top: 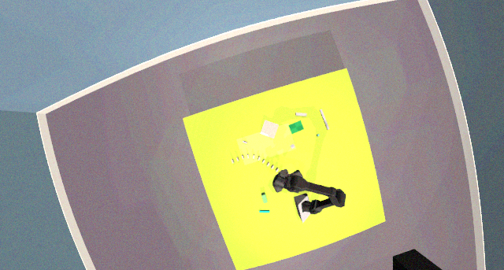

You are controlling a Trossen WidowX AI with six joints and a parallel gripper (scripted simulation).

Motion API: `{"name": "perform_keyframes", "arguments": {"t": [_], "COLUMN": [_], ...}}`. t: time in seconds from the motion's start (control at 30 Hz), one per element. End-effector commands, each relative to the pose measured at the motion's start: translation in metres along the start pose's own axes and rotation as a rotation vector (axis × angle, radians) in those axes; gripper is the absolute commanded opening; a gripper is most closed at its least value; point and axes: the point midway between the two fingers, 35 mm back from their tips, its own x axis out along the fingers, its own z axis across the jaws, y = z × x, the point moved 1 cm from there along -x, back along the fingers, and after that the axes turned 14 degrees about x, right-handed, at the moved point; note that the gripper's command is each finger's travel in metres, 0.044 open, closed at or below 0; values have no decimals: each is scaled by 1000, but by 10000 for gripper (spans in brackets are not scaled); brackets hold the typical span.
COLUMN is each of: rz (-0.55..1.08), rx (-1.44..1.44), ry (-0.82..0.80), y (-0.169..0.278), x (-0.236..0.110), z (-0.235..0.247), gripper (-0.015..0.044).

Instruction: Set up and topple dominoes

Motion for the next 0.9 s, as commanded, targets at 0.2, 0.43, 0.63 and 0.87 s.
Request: {"name": "perform_keyframes", "arguments": {"t": [0.2,0.43,0.63,0.87], "rz": [-14,-14,-14,-14], "rx": [1077,1077,1077,1077], "ry": [-15,-15,-15,-15], "y": [20,20,20,20], "x": [38,38,38,38], "z": [-21,-21,-21,-21], "gripper": [0,0,0,0]}}
